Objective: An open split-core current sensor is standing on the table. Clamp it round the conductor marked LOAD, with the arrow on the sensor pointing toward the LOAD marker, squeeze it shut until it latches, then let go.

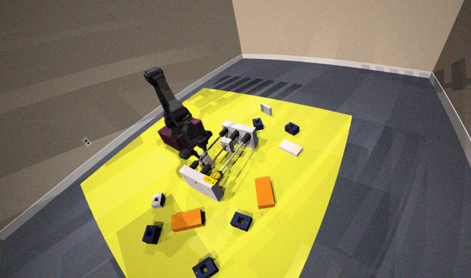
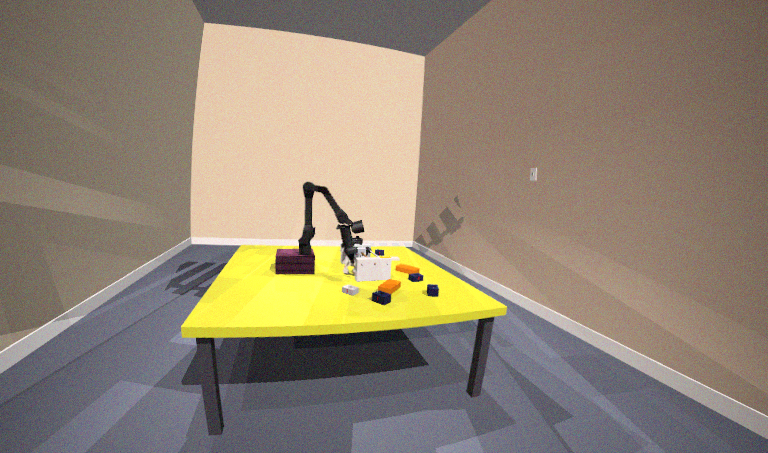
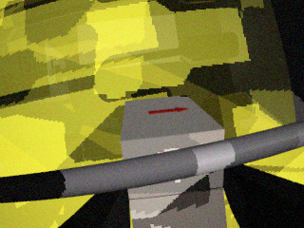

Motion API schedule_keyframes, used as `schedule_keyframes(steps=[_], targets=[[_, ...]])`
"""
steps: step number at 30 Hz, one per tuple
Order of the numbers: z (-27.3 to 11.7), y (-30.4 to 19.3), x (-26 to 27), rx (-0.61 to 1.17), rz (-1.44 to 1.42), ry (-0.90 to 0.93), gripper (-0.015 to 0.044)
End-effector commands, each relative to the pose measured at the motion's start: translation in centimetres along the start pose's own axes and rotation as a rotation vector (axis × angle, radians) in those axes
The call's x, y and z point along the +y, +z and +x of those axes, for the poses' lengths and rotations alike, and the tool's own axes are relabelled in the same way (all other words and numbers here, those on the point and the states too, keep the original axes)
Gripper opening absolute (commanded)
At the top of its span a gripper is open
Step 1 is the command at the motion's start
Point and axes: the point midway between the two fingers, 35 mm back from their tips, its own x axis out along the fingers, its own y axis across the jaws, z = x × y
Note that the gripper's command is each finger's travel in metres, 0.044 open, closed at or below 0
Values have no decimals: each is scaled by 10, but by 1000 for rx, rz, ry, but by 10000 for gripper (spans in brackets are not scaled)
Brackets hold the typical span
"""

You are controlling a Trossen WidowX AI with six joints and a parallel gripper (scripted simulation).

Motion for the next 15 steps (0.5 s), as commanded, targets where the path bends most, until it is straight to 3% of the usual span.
schedule_keyframes(steps=[1, 15], targets=[[-1, 2, 0, -5, 4, 2, 0], [-15, -43, -5, -1, 4, 1, 0]])
